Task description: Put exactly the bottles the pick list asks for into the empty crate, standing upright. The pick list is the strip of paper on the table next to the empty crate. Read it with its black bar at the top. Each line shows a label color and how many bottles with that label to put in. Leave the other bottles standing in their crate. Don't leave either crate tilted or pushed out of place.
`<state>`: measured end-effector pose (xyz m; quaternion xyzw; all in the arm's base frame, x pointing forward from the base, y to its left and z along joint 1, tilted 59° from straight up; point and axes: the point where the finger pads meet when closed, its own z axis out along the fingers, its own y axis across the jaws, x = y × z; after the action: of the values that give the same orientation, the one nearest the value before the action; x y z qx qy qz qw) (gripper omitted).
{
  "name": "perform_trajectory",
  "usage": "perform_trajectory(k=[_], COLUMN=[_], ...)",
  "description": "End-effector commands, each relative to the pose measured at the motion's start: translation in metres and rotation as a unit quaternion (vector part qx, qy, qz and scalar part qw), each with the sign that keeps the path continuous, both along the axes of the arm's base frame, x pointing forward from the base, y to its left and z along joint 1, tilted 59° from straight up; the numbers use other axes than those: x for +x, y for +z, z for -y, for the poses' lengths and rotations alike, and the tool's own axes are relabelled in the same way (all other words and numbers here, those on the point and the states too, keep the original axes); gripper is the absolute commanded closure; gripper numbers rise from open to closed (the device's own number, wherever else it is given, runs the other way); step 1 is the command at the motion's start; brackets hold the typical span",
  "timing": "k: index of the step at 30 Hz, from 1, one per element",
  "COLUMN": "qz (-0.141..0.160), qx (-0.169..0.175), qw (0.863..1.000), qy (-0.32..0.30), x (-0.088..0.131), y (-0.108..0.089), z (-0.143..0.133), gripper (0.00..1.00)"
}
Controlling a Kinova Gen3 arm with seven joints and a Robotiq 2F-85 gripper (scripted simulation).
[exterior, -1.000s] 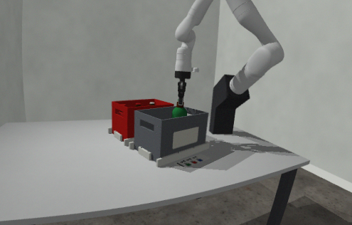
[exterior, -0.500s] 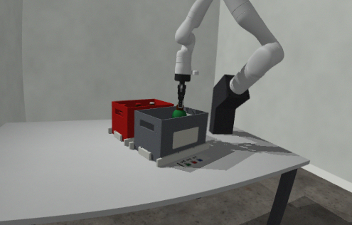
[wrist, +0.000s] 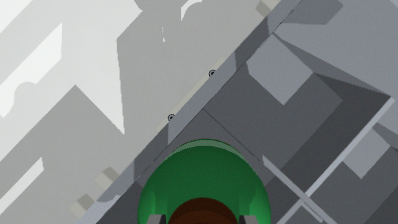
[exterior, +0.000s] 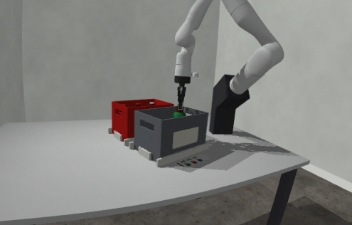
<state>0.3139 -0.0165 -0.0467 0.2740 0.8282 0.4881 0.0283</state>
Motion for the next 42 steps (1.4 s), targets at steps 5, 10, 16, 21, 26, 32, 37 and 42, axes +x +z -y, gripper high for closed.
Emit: perform_trajectory(k=[5, 10, 16, 21, 26, 32, 37, 42], qz=[0.0, 0.0, 0.0, 0.0, 0.0, 0.0, 0.0, 0.0], qx=[-0.001, -0.001, -0.001, -0.001, -0.001, -0.001, -0.001, -0.001], qw=[1.0, 1.0, 1.0, 1.0, 1.0, 1.0, 1.0, 1.0], qy=[-0.001, -0.001, -0.001, -0.001, -0.001, -0.001, -0.001, -0.001], x=[0.0002, 0.0002, 0.0002, 0.0002, 0.0002, 0.0004, 0.0012, 0.002], y=[0.0, 0.0, 0.0, 0.0, 0.0, -0.0005, -0.0018, -0.0031], z=[0.0008, 0.0008, 0.0008, 0.0008, 0.0008, 0.0, -0.002, -0.004], gripper=[0.9, 0.9, 0.9, 0.9, 0.9, 0.9, 0.9, 0.9])
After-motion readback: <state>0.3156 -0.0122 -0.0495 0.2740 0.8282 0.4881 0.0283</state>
